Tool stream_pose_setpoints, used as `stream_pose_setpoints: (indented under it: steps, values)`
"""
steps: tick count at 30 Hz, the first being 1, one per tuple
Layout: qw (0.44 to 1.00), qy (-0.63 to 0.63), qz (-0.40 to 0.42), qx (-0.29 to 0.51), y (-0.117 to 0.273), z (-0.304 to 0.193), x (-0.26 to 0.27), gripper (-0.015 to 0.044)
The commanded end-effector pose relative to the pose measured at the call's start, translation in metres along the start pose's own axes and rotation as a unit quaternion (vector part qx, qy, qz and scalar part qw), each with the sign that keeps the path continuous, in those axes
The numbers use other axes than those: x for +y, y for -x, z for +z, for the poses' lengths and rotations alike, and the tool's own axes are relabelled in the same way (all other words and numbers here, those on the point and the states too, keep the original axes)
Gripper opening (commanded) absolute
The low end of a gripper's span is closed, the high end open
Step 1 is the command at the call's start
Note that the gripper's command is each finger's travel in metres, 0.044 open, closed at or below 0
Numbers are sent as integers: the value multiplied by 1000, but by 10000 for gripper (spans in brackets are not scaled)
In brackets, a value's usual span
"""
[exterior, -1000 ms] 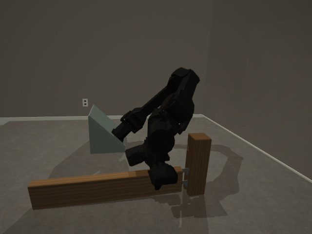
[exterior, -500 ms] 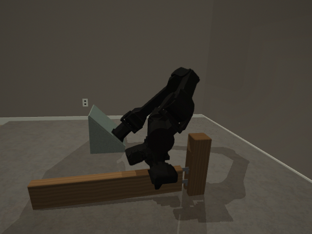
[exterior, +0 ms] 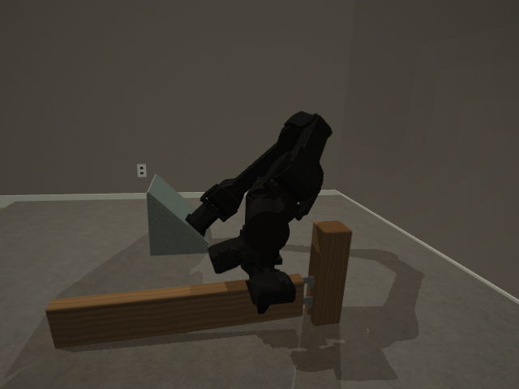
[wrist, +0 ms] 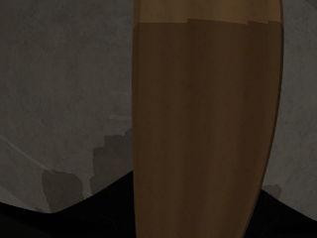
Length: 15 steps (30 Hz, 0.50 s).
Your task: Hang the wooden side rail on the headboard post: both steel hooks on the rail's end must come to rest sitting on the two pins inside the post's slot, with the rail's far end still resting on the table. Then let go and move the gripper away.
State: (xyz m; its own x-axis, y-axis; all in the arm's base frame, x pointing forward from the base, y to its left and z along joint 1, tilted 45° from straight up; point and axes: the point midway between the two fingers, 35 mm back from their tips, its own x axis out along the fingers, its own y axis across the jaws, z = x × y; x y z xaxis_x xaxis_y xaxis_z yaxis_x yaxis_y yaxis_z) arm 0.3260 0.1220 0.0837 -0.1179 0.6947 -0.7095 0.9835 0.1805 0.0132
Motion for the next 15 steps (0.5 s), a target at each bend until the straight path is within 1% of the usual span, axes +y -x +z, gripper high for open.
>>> stream_pose_setpoints:
  steps: [1, 15]
  values:
    - [1000, 0, 4, -3, 4, 1, 1, 0]
    - [1000, -1, 4, -3, 7, 1, 1, 0]
